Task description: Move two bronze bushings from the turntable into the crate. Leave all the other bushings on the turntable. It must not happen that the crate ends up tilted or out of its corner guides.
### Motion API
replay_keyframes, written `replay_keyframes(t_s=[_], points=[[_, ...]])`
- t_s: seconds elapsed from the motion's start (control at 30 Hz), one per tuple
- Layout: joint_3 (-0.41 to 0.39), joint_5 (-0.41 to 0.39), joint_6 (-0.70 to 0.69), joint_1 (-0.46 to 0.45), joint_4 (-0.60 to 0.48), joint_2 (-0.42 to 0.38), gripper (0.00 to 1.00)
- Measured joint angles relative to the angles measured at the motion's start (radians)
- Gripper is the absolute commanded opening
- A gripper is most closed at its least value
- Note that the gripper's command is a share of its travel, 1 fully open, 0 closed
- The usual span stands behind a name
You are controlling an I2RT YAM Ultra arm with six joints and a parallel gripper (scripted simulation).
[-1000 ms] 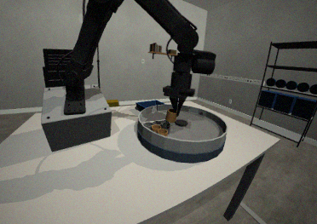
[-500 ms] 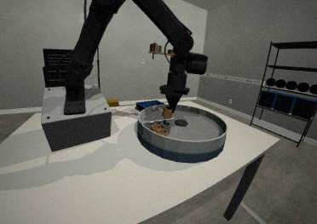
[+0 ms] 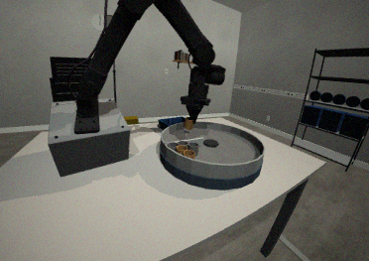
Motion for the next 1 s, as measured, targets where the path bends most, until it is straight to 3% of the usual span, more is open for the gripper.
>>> replay_keyframes(t_s=[0.33,0.73,1.0], points=[[0.097,0.006,0.291,0.233,-0.021,0.149,0.0],[0.413,0.009,0.63,0.452,-0.105,0.421,0.0],[0.601,0.006,0.762,0.506,-0.196,0.549,0.0]])
